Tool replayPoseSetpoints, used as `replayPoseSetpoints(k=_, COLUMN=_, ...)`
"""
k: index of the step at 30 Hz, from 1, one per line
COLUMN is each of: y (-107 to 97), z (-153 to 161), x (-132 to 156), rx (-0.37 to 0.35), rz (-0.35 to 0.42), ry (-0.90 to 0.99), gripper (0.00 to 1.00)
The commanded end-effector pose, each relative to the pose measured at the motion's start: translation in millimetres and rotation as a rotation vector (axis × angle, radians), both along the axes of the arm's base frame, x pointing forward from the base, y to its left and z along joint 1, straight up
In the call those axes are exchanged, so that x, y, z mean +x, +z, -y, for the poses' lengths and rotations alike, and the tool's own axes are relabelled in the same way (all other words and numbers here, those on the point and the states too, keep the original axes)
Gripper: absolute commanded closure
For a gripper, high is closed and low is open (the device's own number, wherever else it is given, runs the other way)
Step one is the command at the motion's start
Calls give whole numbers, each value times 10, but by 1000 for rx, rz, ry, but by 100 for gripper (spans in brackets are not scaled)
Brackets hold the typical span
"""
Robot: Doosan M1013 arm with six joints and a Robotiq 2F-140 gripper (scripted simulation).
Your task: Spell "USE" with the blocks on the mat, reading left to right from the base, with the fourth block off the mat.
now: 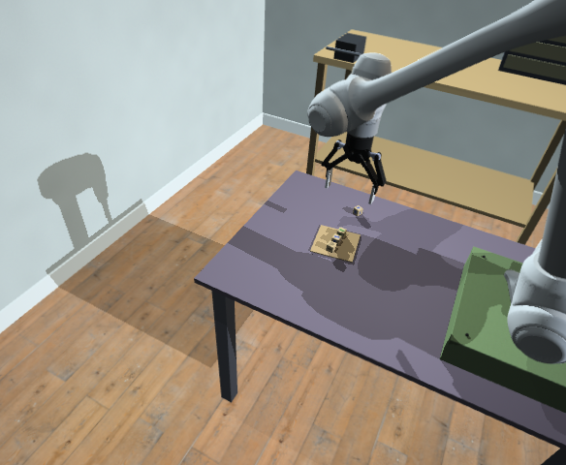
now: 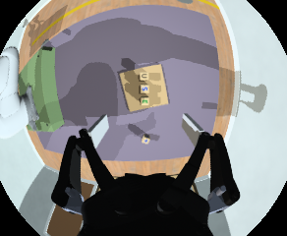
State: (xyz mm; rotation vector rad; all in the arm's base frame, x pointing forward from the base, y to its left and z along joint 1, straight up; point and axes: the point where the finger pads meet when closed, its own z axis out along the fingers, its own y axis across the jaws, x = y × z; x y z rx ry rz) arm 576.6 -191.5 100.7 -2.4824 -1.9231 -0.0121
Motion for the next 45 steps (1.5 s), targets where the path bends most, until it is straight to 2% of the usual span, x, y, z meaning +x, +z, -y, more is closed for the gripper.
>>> replayPoseSetpoints(k=1, y=73, z=0, x=0, rx=0, rz=0, ry=0, gripper=0)
replayPoseSetpoints(k=45, y=118, z=1, x=-1, rx=0, rz=0, ry=0, gripper=0)
